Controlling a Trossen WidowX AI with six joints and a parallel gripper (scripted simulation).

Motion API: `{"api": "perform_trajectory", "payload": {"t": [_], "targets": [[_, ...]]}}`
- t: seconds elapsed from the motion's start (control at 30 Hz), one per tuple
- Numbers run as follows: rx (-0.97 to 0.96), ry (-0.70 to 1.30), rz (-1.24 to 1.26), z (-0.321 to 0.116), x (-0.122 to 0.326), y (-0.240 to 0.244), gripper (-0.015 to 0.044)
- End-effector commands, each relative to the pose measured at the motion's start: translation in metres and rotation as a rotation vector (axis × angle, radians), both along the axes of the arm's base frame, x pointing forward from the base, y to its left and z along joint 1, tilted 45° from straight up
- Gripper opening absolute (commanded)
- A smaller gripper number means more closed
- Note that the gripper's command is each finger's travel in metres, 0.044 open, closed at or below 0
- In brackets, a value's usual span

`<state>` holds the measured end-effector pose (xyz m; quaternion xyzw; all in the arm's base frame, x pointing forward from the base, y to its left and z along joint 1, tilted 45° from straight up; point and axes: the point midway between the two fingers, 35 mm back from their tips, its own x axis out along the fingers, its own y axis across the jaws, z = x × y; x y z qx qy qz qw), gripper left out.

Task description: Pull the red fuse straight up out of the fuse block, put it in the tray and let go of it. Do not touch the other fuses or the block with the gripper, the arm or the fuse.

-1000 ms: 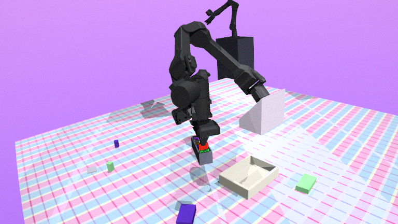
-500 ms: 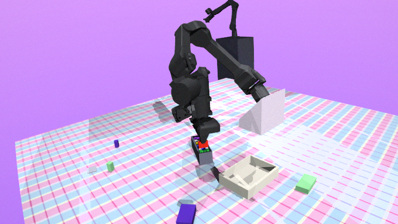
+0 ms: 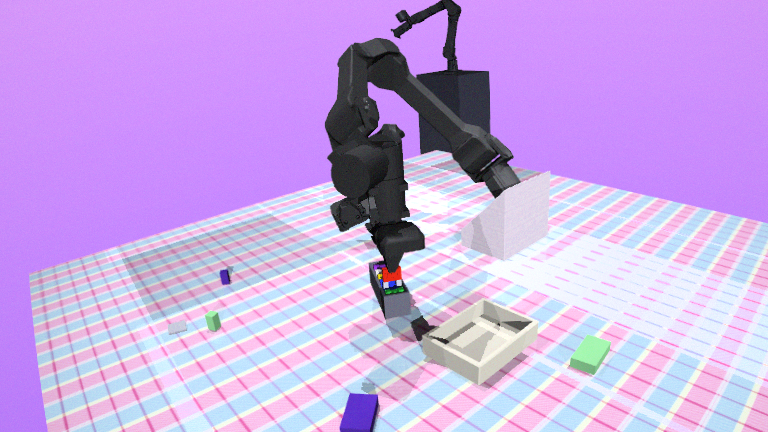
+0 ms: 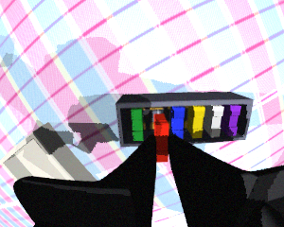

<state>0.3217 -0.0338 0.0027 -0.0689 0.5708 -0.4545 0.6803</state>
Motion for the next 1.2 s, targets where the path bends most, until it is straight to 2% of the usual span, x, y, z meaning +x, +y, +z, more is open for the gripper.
{"api": "perform_trajectory", "payload": {"t": [0.0,0.93,1.17], "targets": [[0.004,-0.009,-0.005,0.002,0.002,0.002,0.0000],[0.004,-0.007,-0.004,0.022,0.003,0.021,0.0000],[0.009,-0.008,-0.003,0.010,0.008,0.036,0.0000]]}}
